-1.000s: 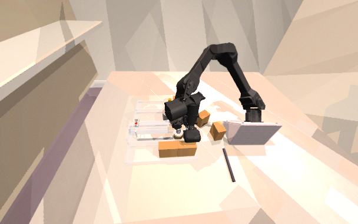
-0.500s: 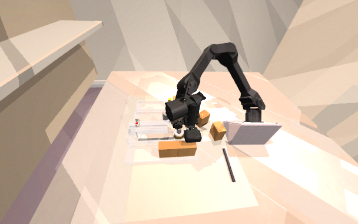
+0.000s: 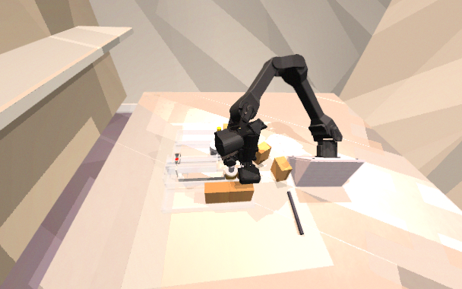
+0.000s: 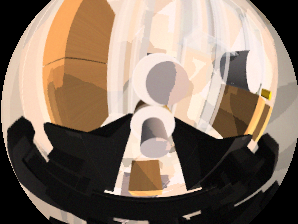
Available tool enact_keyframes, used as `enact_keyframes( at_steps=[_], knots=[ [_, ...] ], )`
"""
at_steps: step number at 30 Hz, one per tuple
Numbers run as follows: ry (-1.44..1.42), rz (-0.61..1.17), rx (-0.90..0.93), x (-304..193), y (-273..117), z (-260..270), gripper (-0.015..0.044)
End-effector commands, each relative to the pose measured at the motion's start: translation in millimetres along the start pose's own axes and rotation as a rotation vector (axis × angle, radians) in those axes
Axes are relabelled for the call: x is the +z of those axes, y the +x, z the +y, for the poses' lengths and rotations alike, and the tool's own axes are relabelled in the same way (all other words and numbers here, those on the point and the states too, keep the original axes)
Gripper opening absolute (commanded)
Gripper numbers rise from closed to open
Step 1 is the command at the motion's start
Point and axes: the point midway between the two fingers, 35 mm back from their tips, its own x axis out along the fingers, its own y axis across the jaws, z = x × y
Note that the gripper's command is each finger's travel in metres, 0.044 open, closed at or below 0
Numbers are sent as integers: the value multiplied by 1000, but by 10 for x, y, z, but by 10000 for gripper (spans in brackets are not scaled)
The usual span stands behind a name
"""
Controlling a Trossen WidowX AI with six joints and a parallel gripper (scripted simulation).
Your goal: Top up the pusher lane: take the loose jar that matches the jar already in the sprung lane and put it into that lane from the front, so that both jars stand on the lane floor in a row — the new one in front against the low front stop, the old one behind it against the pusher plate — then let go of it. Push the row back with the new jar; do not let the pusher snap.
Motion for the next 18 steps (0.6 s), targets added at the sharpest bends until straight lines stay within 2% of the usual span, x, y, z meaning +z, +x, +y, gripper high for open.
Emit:
enact_keyframes(
  at_steps=[1,4,15,18],
  knots=[
    [6,-1,-1,-5,-2,0,0],
    [6,-1,-1,-5,-2,0,0],
    [6,-1,-1,-1,0,0,289],
    [6,-1,-1,-1,-8,1,306]
  ],
)
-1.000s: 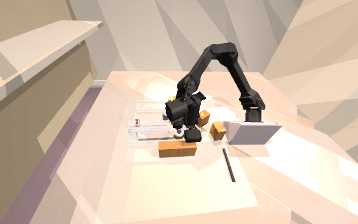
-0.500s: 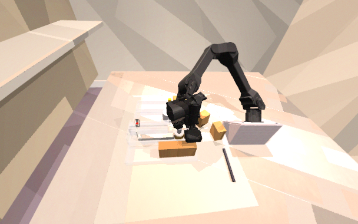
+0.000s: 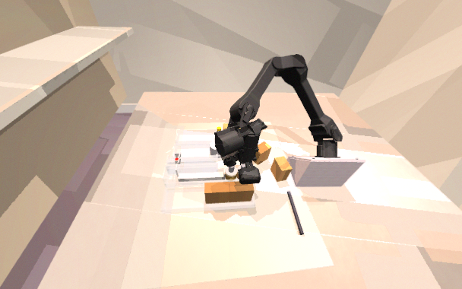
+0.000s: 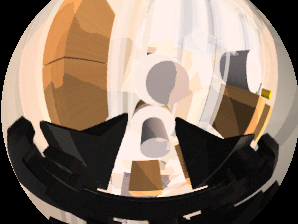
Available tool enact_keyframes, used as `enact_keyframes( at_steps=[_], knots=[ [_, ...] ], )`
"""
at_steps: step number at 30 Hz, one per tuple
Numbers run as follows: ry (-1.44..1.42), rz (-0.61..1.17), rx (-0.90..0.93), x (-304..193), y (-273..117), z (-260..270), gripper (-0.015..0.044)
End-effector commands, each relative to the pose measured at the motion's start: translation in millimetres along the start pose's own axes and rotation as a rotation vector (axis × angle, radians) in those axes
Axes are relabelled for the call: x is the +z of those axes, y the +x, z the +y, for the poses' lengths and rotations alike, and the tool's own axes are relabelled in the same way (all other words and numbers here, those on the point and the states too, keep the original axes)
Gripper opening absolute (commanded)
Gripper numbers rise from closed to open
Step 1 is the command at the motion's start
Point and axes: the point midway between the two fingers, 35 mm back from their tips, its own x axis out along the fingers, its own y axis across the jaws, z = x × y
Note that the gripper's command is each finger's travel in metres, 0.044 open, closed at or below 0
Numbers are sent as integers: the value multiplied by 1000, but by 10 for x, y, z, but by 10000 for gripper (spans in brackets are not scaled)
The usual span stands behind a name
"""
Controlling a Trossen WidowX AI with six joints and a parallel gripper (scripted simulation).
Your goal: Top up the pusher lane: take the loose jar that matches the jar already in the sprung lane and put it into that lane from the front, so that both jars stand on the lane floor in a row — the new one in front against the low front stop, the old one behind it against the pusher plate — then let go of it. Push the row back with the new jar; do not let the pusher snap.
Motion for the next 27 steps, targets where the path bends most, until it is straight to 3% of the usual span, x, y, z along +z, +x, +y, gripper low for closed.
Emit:
enact_keyframes(
  at_steps=[1,14,27],
  knots=[
    [3,0,0,0,-25,0,306],
    [3,0,1,-32,-204,5,306],
    [1,1,2,-459,-223,27,306]
  ],
)
